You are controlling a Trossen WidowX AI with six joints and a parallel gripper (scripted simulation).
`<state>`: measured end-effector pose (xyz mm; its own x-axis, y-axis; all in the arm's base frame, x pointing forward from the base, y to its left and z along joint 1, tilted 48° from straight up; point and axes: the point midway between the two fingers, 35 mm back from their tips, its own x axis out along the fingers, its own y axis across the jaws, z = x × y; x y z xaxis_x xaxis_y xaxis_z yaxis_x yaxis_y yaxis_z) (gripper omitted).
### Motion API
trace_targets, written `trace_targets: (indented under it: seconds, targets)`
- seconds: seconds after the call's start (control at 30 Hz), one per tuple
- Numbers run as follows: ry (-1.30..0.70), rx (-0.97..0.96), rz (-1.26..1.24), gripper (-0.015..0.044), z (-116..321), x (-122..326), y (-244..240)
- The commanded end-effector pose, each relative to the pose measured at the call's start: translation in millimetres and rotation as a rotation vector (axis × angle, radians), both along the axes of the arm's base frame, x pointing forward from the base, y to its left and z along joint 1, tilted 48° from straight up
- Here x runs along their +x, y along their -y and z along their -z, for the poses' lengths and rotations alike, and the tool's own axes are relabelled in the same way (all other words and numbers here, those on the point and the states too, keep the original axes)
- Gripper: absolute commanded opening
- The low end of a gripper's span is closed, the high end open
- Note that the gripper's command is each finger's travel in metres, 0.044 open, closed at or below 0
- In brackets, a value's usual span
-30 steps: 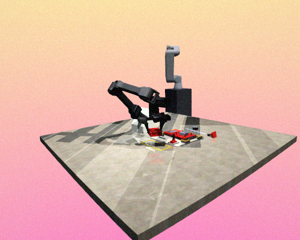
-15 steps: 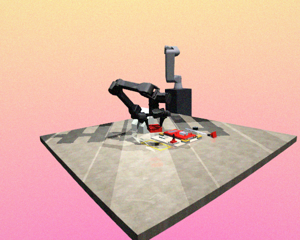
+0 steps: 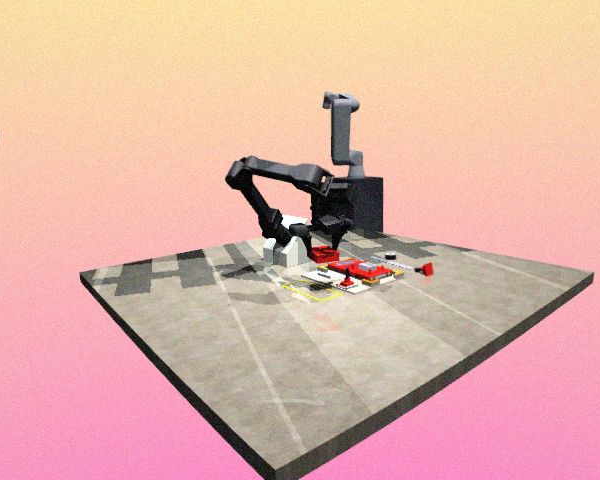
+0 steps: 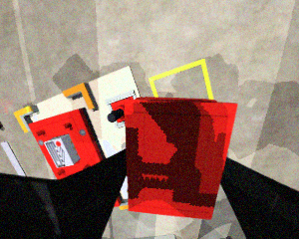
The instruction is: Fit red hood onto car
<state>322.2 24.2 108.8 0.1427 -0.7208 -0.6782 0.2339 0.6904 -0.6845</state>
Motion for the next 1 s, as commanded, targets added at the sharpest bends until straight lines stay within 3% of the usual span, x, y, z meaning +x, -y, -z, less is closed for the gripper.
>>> trace_targets:
  seconds: [0.0,0.97]
  targets:
    - [-0.012,0.009,-0.021,0.0000,9.4,3.3,-13.8]
    - [-0.137,-0.014,-0.135,0.0000,83.2,3.1,-85.3]
